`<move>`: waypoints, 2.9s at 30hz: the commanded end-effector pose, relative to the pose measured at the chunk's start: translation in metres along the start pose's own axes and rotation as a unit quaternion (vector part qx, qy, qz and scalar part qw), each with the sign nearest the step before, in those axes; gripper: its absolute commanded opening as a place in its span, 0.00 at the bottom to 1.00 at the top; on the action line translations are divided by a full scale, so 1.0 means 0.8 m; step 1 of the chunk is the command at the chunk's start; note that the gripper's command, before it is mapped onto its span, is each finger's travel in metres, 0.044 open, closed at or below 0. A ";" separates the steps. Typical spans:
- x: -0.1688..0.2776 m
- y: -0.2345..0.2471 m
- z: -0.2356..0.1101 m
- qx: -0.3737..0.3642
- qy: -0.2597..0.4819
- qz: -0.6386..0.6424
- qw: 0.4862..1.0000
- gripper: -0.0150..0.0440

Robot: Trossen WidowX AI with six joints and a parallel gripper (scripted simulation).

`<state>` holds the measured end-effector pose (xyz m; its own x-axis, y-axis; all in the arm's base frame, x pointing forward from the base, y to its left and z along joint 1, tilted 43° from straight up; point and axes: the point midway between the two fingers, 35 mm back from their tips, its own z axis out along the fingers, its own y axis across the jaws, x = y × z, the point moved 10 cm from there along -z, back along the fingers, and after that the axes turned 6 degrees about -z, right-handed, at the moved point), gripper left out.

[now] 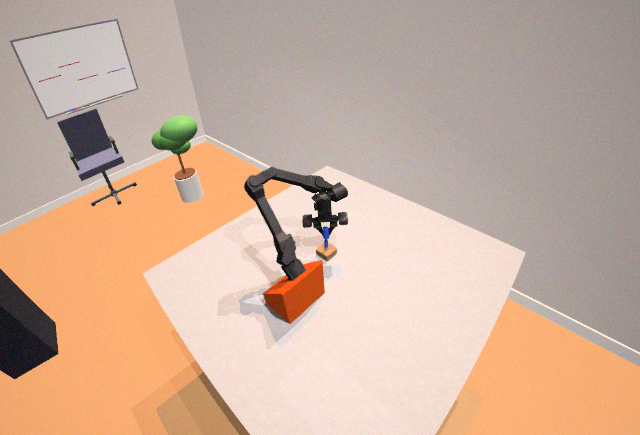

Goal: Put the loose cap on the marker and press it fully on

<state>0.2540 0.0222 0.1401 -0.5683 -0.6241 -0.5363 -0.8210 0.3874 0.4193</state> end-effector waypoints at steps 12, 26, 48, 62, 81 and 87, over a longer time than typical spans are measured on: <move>0.001 0.000 0.033 -0.003 0.000 0.004 1.000 0.25; 0.002 0.001 0.061 -0.004 -0.001 0.004 1.000 0.25; -0.007 0.000 0.104 -0.005 -0.002 0.004 1.000 0.25; -0.010 0.000 0.119 -0.005 -0.002 0.004 1.000 0.25; -0.010 -0.001 0.119 -0.005 -0.002 0.004 1.000 0.25; -0.010 -0.001 0.119 -0.005 -0.002 0.004 1.000 0.25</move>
<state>0.2537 0.0857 0.0803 -0.5827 -0.6064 -0.5410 -0.8112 0.3944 0.4317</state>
